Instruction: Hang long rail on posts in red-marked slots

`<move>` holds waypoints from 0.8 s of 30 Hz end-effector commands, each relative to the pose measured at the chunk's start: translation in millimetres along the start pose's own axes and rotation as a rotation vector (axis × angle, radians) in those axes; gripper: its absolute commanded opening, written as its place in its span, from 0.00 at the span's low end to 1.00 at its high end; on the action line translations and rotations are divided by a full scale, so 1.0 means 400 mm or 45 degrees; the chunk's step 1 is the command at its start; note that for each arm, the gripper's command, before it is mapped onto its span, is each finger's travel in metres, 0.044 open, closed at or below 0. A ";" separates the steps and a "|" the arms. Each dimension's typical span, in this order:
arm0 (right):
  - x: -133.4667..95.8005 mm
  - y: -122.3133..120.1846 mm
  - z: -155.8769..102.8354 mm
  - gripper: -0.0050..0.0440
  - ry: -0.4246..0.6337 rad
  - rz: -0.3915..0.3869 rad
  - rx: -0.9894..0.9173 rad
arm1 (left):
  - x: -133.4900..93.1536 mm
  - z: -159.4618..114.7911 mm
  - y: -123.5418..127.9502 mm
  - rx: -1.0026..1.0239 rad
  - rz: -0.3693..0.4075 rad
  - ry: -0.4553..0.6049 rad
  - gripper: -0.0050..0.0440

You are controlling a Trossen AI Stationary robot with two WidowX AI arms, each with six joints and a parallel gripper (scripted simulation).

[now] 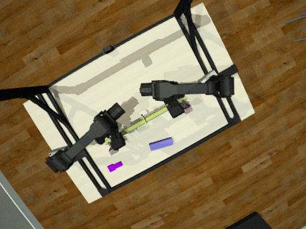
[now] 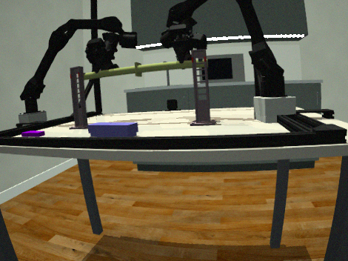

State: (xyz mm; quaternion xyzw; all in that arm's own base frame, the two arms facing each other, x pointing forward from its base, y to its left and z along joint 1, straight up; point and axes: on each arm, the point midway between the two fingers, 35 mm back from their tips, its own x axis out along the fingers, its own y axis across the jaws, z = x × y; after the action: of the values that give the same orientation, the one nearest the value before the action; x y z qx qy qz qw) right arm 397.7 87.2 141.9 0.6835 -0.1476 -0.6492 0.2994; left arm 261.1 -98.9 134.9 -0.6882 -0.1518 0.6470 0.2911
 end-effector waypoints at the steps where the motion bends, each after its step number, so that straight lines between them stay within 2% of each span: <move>1: -0.005 -0.002 -0.002 0.10 0.010 0.006 -0.010 | 0.002 0.002 -0.002 0.009 -0.009 -0.002 0.10; 24: 0.008 -0.004 -0.002 0.10 0.010 0.006 -0.010 | 0.013 0.002 -0.002 0.009 -0.009 -0.002 0.10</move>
State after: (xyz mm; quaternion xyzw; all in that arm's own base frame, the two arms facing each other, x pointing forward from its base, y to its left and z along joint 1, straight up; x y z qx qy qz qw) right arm 398.4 87.4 136.9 0.6847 -0.1482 -0.6482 0.2986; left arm 260.4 -98.3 130.7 -0.6874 -0.1512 0.6475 0.2921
